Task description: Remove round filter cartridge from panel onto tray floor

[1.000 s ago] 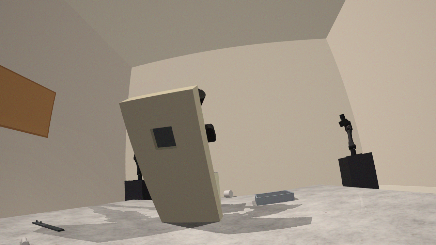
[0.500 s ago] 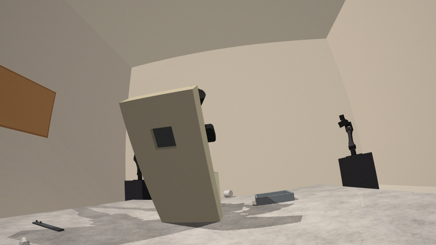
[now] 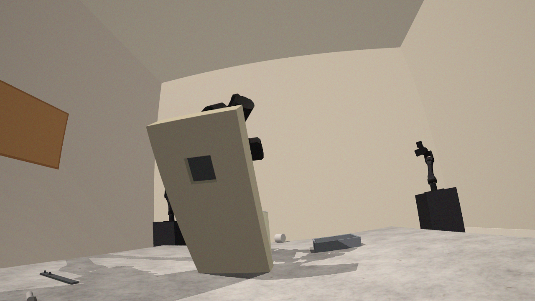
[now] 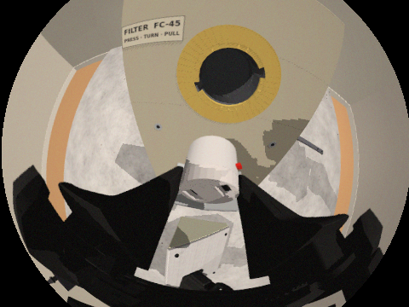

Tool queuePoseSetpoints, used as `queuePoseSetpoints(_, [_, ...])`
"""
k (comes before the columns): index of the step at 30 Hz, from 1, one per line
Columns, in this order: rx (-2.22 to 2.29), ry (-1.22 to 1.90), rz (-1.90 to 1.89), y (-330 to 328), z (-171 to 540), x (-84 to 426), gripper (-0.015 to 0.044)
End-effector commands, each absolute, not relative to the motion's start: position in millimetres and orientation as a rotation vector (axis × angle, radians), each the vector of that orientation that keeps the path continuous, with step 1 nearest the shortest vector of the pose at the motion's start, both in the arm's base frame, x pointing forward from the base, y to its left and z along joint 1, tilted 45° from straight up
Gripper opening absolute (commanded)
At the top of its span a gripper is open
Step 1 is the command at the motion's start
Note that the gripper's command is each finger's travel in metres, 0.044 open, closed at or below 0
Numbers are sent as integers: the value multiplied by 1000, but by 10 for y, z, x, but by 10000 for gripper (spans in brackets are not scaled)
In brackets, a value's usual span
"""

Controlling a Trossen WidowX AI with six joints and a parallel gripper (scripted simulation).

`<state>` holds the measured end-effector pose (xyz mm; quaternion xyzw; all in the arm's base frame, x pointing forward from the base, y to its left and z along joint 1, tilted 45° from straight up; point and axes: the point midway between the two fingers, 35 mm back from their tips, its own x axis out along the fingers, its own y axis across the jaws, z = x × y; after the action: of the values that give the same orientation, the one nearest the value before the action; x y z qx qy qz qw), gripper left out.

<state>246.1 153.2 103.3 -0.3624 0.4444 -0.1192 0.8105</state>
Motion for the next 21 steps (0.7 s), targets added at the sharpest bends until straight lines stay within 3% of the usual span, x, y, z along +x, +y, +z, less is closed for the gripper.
queuePoseSetpoints(1, [-768,947,-247,1687,1165,2367,0])
queuePoseSetpoints(11, [-772,944,-253,1909,1488,2086,0])
queuePoseSetpoints(21, [-769,944,-251,2208,1151,2081,0])
